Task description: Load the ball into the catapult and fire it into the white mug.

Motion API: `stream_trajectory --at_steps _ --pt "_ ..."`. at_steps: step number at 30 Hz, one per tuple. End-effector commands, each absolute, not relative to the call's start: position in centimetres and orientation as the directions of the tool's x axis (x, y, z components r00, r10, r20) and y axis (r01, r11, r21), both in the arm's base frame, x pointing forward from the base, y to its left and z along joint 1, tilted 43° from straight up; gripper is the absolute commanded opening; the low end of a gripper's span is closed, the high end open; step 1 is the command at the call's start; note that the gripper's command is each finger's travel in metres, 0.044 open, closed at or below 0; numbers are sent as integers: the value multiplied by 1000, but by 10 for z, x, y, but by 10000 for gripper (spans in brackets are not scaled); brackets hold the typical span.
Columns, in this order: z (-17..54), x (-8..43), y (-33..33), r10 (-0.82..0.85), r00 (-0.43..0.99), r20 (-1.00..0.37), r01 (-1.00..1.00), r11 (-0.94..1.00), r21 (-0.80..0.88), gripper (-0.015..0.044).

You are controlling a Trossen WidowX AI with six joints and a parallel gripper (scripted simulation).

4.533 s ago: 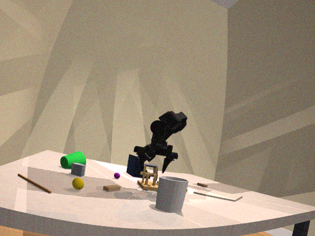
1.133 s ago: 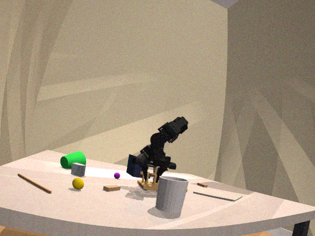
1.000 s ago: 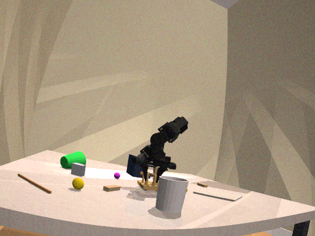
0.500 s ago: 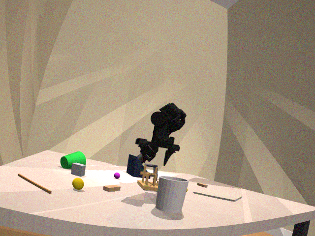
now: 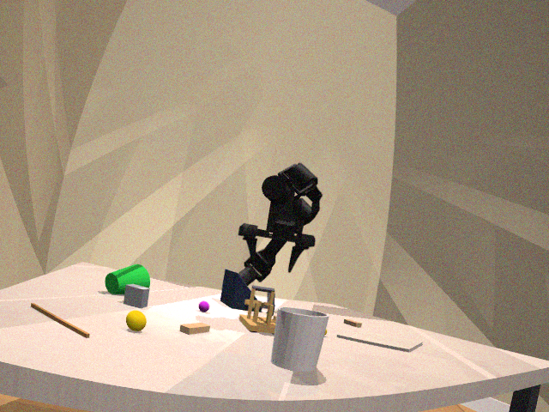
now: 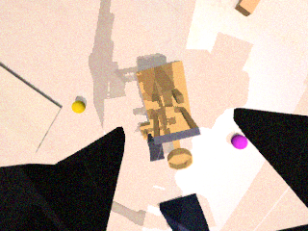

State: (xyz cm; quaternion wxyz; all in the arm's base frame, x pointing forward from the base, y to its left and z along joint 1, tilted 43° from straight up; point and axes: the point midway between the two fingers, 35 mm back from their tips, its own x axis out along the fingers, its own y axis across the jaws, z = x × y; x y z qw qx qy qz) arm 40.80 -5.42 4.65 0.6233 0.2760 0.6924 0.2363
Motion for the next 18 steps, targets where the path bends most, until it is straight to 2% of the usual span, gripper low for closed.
stream_trajectory --at_steps 1,5,6,18 --pt "44 407 -55 676 -71 -733 86 736 671 414" --pt "3 383 -77 669 -73 -740 55 743 667 309" --pt "-8 374 -83 668 -74 -741 45 744 666 300" --pt "-107 255 -103 667 -94 -739 -57 737 673 300"
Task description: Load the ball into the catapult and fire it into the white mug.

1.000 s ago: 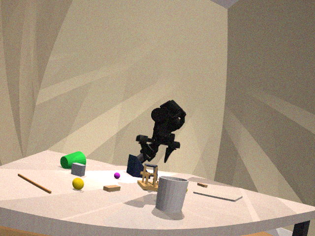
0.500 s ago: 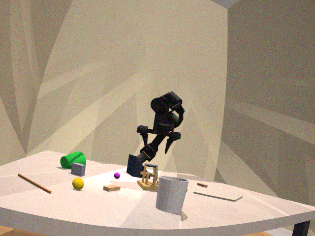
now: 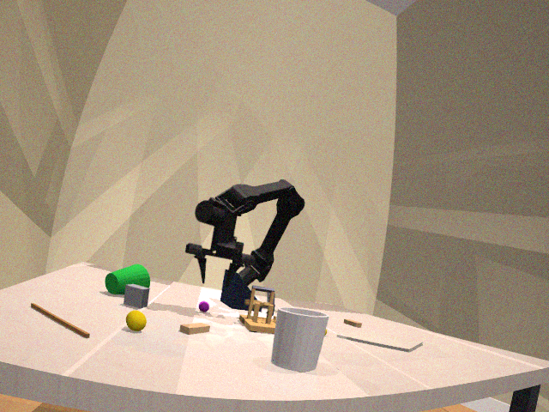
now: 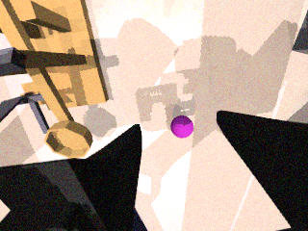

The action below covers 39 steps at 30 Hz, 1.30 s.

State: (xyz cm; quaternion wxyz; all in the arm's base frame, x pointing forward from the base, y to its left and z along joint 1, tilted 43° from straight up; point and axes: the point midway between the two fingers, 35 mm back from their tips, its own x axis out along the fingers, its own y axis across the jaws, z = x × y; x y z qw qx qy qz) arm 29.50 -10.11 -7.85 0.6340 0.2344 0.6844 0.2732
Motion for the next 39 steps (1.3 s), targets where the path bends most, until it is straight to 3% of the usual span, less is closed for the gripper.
stream_trajectory --at_steps 1,39 --pt "-108 253 -103 668 -94 -739 -59 737 674 300" --pt "-143 245 -64 669 -94 -737 -59 735 675 300"
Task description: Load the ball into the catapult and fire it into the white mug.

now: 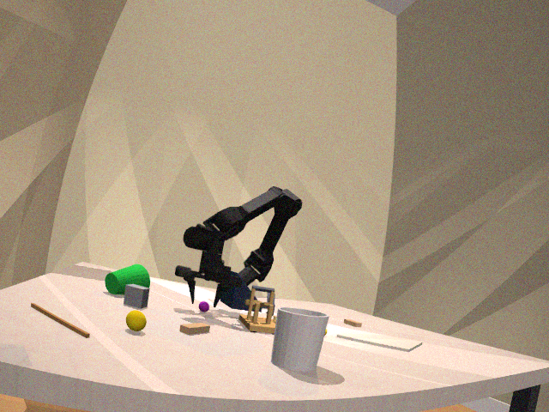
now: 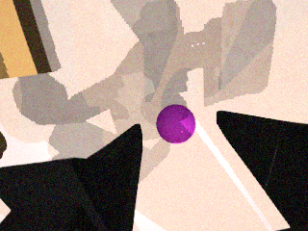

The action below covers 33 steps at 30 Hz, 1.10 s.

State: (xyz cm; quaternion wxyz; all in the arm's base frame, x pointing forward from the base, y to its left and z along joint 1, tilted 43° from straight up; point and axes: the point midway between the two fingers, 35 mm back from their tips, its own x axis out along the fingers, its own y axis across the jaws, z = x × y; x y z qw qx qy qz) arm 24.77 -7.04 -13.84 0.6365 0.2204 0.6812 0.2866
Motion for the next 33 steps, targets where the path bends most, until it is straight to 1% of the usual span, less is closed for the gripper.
stream_trajectory --at_steps 1,3,9,17,20,21,33 --pt "-144 245 -63 669 -94 -737 -59 735 675 300" --pt "-145 245 -63 669 -94 -737 -59 735 675 300" --pt "-145 245 -63 669 -94 -737 -59 735 675 142" --pt "-145 245 -63 669 -94 -737 -59 735 675 89" --pt "-144 248 -67 659 -83 -748 -54 746 663 10" --pt "-143 252 -71 645 -70 -761 -49 760 648 0" --pt "-99 262 -117 650 -81 -756 -51 754 654 0"
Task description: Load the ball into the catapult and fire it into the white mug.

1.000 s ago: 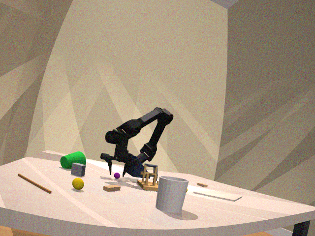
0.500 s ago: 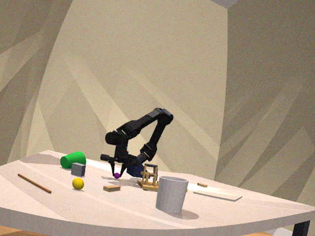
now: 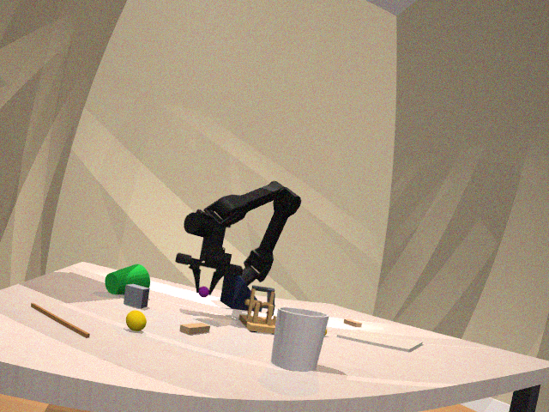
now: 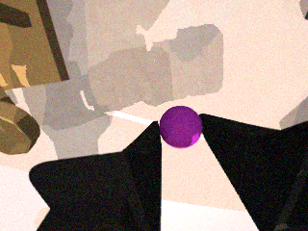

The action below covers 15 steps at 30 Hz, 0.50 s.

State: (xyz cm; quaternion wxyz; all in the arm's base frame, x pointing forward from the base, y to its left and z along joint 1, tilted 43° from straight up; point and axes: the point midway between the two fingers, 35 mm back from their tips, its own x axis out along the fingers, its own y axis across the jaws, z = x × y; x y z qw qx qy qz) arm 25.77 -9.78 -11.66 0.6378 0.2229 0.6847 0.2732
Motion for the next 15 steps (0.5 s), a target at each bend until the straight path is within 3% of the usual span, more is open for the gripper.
stream_trajectory --at_steps 1,15 --pt "-94 262 -121 652 -83 -754 -52 753 656 0" --pt "-55 260 -150 666 -97 -739 -57 738 673 0"
